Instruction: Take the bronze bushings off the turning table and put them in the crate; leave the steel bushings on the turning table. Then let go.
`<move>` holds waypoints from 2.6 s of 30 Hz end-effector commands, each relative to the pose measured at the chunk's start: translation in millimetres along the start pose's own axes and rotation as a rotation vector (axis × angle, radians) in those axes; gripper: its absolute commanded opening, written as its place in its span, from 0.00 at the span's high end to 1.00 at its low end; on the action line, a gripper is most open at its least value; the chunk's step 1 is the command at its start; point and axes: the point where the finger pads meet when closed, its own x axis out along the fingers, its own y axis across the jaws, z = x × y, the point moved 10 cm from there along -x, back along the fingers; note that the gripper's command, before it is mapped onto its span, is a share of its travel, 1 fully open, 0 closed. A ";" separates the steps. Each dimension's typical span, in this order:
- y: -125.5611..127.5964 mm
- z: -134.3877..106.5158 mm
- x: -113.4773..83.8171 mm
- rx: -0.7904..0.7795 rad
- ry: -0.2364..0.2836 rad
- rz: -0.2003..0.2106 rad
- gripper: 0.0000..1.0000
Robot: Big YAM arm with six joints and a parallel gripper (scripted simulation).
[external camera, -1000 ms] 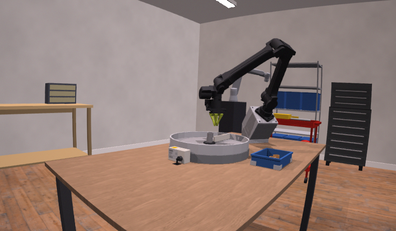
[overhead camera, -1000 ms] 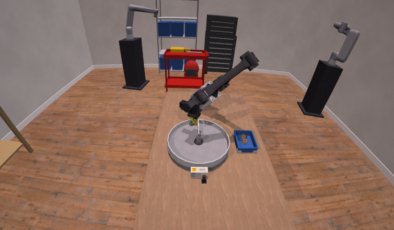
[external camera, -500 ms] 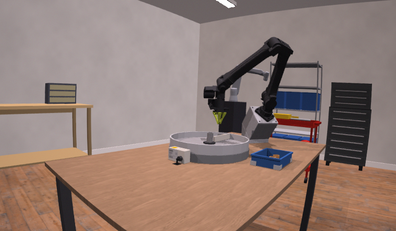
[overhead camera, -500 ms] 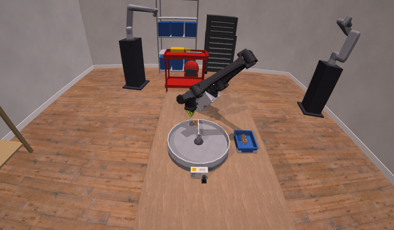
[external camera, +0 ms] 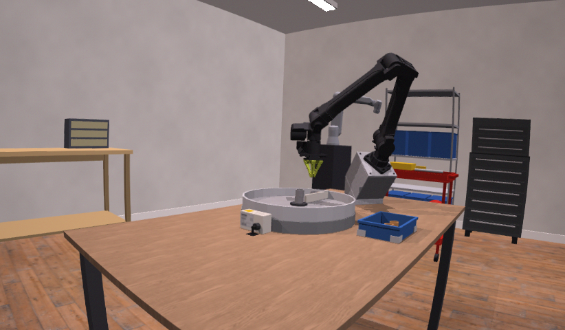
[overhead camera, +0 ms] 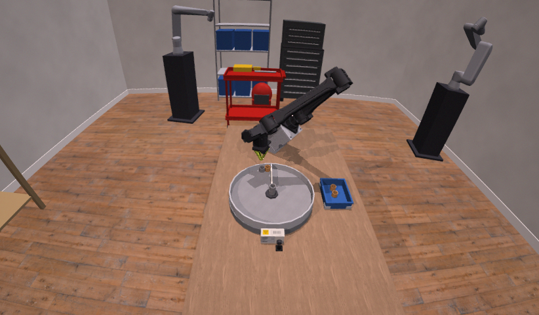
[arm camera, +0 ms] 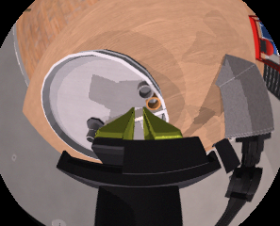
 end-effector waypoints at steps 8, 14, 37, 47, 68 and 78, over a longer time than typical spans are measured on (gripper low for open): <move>8.0 -0.5 -11.1 -0.024 -0.015 0.036 0.88; 5.8 -0.5 -10.8 -0.023 -0.015 0.035 0.88; 6.5 1.0 -12.8 -0.022 -0.018 0.043 0.88; 6.5 1.0 -12.8 -0.022 -0.018 0.043 0.88; 7.6 3.4 13.6 -0.002 -0.014 0.041 0.88; 8.0 1.2 10.6 -0.008 -0.015 0.043 0.88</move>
